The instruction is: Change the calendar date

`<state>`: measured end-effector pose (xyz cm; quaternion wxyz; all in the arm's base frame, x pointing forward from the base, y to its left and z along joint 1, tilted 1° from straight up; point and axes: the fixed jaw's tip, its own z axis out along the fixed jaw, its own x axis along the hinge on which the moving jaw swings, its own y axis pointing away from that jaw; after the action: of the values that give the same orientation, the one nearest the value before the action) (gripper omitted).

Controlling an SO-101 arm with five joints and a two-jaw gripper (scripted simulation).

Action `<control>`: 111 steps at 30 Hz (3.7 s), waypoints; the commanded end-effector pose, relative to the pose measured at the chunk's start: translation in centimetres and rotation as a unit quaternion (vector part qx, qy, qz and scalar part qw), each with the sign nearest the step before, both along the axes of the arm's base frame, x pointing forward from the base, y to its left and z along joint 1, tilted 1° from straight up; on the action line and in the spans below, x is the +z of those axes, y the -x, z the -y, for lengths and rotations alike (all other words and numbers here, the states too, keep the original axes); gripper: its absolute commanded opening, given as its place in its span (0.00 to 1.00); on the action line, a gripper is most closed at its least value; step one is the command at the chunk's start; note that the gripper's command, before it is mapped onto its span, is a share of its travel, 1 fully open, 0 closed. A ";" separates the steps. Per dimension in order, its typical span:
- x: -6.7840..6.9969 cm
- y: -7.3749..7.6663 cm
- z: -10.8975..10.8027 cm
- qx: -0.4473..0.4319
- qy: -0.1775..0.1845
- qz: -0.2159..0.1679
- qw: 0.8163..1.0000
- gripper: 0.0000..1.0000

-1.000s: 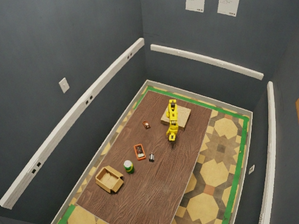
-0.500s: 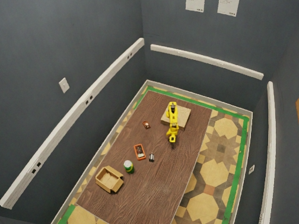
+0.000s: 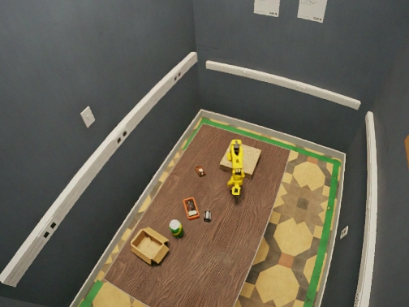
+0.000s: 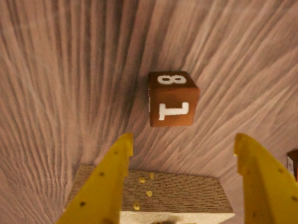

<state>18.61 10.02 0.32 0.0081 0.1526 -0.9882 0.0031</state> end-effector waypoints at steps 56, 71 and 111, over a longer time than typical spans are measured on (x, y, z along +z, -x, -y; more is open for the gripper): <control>-4.1 0.1 -0.1 0.009 0.002 -0.005 1.000 0.35; -4.1 0.1 0.0 0.009 0.002 -0.005 1.000 0.34; -4.1 -0.2 0.9 0.009 0.001 -0.005 1.000 0.21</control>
<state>19.24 9.42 -3.40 0.0023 0.1576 -0.9875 0.0015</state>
